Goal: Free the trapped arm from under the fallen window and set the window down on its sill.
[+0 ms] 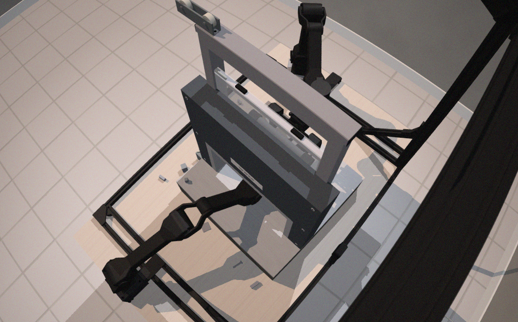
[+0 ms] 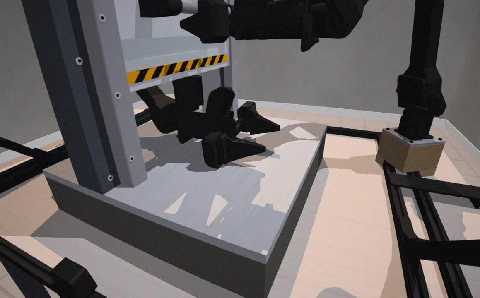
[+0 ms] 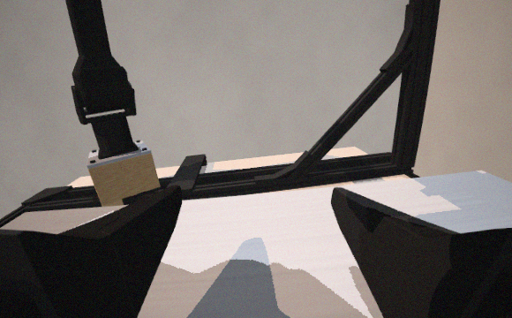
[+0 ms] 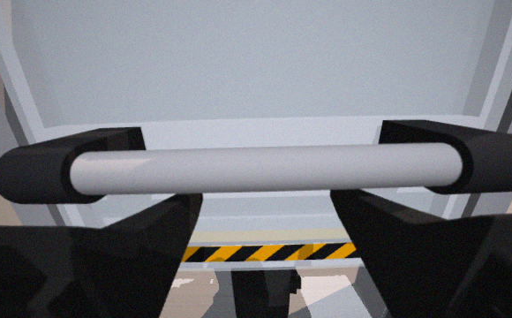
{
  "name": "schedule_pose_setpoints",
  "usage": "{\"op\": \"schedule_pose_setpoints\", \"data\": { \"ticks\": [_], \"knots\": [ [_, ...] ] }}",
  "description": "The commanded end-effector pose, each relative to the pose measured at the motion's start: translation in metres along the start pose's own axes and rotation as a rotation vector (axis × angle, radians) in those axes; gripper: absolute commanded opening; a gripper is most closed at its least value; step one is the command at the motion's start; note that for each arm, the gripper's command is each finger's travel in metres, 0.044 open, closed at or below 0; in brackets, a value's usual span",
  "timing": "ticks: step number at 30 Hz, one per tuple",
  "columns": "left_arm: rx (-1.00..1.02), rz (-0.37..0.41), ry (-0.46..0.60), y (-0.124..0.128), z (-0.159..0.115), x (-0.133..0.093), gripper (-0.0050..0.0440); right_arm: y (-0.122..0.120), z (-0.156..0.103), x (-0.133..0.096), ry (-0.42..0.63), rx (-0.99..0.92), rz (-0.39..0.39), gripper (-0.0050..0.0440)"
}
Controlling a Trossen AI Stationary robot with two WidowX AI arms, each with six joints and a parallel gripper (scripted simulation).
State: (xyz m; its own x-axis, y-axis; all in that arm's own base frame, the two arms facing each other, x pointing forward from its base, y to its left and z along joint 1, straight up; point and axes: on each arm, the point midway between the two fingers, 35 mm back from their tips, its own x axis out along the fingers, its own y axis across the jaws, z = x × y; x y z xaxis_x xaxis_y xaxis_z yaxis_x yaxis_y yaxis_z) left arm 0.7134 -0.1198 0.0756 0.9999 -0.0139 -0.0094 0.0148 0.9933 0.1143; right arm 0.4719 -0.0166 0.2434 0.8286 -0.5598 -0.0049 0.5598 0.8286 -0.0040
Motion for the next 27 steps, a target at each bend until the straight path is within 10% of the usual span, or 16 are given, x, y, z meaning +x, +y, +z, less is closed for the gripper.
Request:
{"op": "schedule_pose_setpoints", "data": {
  "ticks": [1,27],
  "knots": [
    [0.015,-0.001,0.0,0.0,0.001,0.0,0.04,0.002,0.01,0.001,-0.005,0.004,0.004,0.04],
    [0.015,-0.001,0.0,0.0,0.001,0.0,0.04,0.002,0.054,0.001,-0.044,0.004,0.005,0.04]
  ]
}}
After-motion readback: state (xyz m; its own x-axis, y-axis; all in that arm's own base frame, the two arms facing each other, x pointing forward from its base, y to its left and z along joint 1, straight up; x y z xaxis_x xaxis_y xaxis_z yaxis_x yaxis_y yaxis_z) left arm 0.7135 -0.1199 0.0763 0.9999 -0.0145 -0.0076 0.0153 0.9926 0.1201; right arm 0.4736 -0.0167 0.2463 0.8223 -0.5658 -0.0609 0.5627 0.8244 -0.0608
